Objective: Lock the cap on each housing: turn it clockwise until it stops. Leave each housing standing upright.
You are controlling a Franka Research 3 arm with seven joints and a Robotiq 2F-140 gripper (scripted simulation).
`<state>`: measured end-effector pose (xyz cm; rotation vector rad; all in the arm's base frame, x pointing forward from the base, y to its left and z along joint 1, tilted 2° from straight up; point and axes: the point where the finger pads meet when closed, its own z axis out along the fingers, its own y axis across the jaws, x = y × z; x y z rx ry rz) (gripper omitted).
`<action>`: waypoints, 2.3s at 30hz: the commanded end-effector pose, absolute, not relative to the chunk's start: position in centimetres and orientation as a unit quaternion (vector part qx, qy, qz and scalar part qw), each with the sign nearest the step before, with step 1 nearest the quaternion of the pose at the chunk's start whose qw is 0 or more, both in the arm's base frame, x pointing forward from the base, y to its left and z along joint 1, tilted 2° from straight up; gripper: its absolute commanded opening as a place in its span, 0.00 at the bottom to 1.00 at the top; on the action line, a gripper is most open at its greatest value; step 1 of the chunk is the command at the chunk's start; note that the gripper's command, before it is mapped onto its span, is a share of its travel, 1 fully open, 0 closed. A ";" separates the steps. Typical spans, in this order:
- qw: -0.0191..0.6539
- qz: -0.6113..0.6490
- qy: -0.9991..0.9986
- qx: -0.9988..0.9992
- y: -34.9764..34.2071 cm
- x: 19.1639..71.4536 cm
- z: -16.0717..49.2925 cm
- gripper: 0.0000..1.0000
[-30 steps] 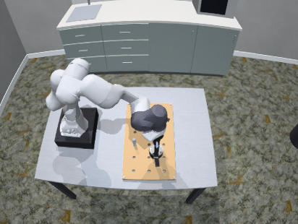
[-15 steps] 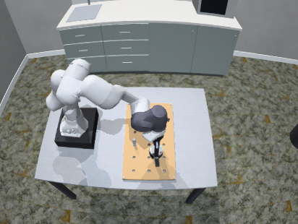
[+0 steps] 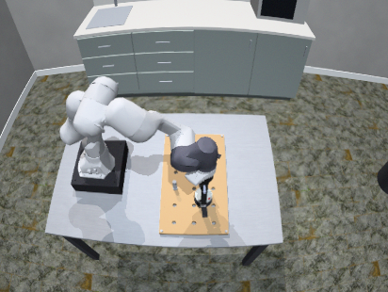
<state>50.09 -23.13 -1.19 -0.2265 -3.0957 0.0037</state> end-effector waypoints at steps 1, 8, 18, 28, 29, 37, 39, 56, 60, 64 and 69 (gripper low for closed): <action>0.016 0.002 -0.997 -0.075 -23.2 50.3 -1.2 0.78; 0.016 0.002 -0.997 -0.075 -23.2 50.3 -1.2 0.78; 0.016 0.002 -0.997 -0.075 -23.2 50.3 -1.2 0.78; 0.016 0.002 -0.997 -0.075 -23.2 50.3 -1.2 0.10; 0.016 0.002 -0.997 -0.075 -23.2 50.3 -1.2 0.10; 0.016 0.002 -0.997 -0.075 -23.2 50.3 -1.2 0.10; 0.016 0.002 -0.997 -0.075 -23.2 50.3 -1.2 0.10; 0.016 0.002 -0.997 -0.075 -23.2 50.3 -1.2 0.10; 0.016 0.002 -0.997 -0.075 -23.2 50.3 -1.2 0.10; 0.016 0.002 -0.997 -0.075 -23.2 50.3 -1.2 0.10; 0.016 0.002 -0.997 -0.075 -23.2 50.3 -1.2 0.10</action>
